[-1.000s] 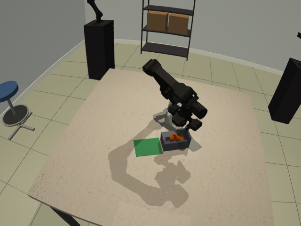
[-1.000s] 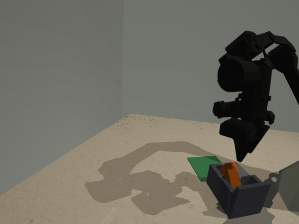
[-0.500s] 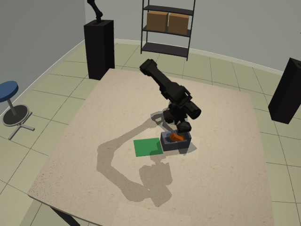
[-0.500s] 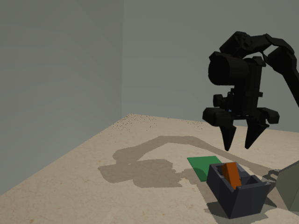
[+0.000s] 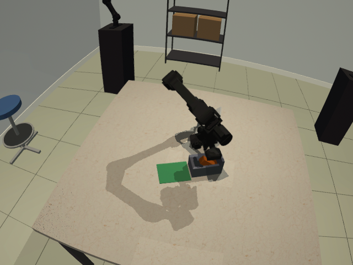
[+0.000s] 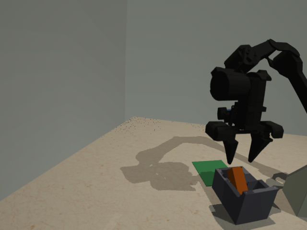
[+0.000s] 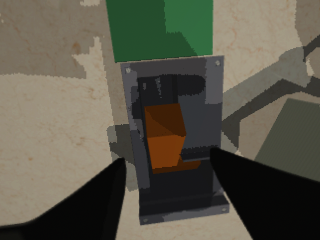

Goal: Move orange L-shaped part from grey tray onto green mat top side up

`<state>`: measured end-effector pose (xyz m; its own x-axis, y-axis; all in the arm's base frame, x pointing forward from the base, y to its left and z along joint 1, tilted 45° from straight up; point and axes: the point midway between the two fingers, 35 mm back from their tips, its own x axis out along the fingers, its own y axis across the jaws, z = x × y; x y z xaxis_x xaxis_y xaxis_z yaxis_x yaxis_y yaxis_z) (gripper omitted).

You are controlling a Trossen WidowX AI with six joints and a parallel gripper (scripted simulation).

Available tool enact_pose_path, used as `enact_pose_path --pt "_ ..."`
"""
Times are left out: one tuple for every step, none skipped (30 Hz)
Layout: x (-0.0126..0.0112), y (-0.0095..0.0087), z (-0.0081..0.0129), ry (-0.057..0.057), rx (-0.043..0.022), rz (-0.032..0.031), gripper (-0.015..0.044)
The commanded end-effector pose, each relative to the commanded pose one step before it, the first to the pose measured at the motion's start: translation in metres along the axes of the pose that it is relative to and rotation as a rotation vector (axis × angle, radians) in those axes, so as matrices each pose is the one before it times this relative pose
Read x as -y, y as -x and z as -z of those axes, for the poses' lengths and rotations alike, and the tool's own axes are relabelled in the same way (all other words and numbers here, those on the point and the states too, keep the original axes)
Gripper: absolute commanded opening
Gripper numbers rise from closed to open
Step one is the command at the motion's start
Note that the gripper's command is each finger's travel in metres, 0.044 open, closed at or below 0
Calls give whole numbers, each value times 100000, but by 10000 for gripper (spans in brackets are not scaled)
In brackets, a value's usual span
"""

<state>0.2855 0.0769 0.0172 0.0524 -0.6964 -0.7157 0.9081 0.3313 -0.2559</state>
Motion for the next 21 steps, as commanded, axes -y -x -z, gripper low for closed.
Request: enact_pose_path --pt "-2 -672 -16 520 581 -285 280" --pt "-11 -161 0 0 -3 -6 280" --pt "-10 -163 0 0 -2 -5 280" --pt "-9 -163 0 0 -1 -5 280" --pt "-8 -163 0 0 0 -4 280" --pt "-7 -163 -1 0 1 -3 280" --pt "-6 -163 -1 -1 1 -3 280" --pt "-4 -163 -1 -1 2 -2 280" --pt "-3 -162 -1 -1 3 -2 280" --pt "-2 -162 -1 -1 4 -1 280" --pt "-1 -162 -1 -1 5 -1 280" --pt "0 -162 -1 -1 6 0 280" --pt "1 -162 -1 -2 6 1 280" --pt "2 -161 -2 -2 7 1 280" --pt "3 -161 -2 -2 8 2 280" --pt "4 -161 -2 -2 9 2 280" --pt "5 -161 -2 -2 10 3 280" --pt "6 -160 -2 -2 11 4 280" --pt "7 -160 -2 -3 11 4 280" --pt "8 -160 -2 -3 12 5 280" --pt "9 -160 -2 -3 13 6 280"
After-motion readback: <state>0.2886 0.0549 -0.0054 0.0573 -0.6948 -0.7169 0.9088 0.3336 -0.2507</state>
